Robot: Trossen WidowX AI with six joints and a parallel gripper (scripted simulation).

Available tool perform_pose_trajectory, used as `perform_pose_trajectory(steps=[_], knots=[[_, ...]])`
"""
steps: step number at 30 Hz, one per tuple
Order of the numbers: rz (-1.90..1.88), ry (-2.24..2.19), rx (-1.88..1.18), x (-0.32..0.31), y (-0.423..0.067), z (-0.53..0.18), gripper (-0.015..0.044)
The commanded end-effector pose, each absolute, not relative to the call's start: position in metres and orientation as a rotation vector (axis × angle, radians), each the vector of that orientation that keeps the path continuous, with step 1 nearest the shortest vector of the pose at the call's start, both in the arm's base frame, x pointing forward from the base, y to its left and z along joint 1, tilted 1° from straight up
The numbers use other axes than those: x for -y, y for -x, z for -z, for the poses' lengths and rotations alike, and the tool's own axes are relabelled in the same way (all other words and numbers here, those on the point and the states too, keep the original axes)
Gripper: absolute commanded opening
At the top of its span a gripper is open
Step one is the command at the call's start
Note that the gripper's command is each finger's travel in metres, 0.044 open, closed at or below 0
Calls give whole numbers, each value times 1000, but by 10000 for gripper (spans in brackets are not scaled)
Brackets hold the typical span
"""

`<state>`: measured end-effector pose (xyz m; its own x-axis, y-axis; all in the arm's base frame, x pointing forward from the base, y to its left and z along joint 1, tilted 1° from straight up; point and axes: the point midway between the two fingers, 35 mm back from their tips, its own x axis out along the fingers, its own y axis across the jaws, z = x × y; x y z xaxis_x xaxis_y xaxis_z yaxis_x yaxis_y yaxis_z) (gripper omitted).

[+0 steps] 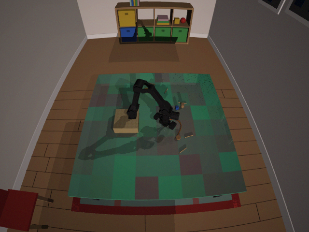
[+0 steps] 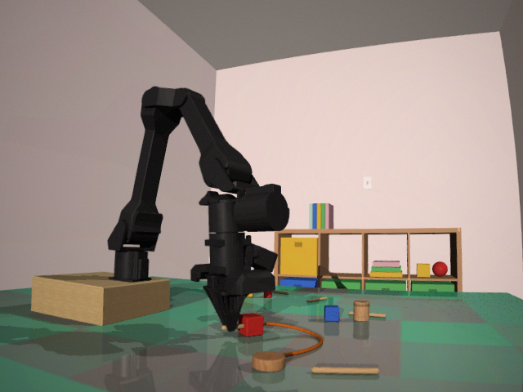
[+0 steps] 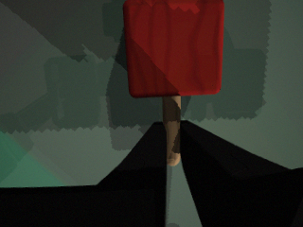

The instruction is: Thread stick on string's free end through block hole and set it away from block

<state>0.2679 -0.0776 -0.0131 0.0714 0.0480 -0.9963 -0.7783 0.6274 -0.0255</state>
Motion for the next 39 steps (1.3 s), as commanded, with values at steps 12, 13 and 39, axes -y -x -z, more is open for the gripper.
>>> perform_pose_trajectory(steps=[12, 13, 39], knots=[[-705, 677, -1368, 93, -255, 11, 0], [-705, 677, -1369, 94, -254, 11, 0], [-674, 638, -1385, 121, -232, 13, 0]])
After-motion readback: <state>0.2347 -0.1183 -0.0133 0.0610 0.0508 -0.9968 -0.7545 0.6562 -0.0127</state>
